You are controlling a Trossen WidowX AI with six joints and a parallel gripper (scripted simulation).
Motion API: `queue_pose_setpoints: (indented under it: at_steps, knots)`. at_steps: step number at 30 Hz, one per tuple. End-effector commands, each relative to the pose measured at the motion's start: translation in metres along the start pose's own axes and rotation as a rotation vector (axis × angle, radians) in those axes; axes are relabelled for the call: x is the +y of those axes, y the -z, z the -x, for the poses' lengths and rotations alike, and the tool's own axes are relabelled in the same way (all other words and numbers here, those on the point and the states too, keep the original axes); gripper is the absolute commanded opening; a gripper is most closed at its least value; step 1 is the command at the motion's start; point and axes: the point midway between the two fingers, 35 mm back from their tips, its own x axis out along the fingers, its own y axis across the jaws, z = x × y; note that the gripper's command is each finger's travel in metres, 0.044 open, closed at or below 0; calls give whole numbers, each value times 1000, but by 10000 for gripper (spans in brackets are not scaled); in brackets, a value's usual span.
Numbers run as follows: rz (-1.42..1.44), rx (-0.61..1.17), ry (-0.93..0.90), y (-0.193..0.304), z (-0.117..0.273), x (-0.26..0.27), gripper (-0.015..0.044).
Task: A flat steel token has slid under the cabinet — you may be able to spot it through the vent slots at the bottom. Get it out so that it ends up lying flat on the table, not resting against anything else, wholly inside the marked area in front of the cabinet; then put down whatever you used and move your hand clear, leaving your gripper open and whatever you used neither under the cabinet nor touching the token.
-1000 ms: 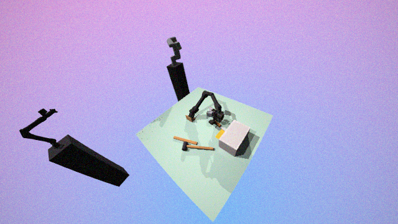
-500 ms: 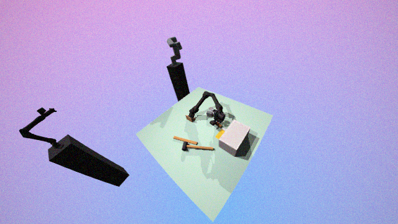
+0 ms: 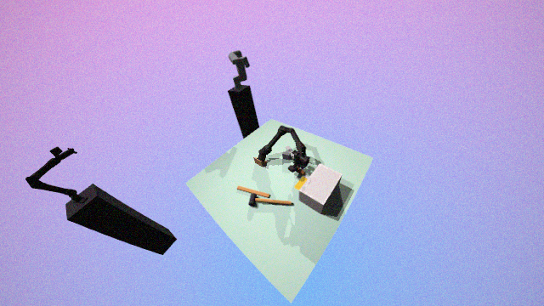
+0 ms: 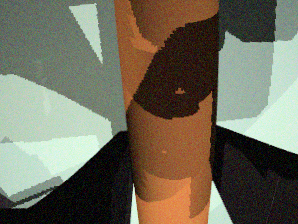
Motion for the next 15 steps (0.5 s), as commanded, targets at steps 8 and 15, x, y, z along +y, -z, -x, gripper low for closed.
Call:
queue_pose_setpoints:
  at_steps: [8,15]
  knots:
    - [0,-2,-2,-12,0,-1,0]
    - [0,-3,-2,-19,1,0,0]
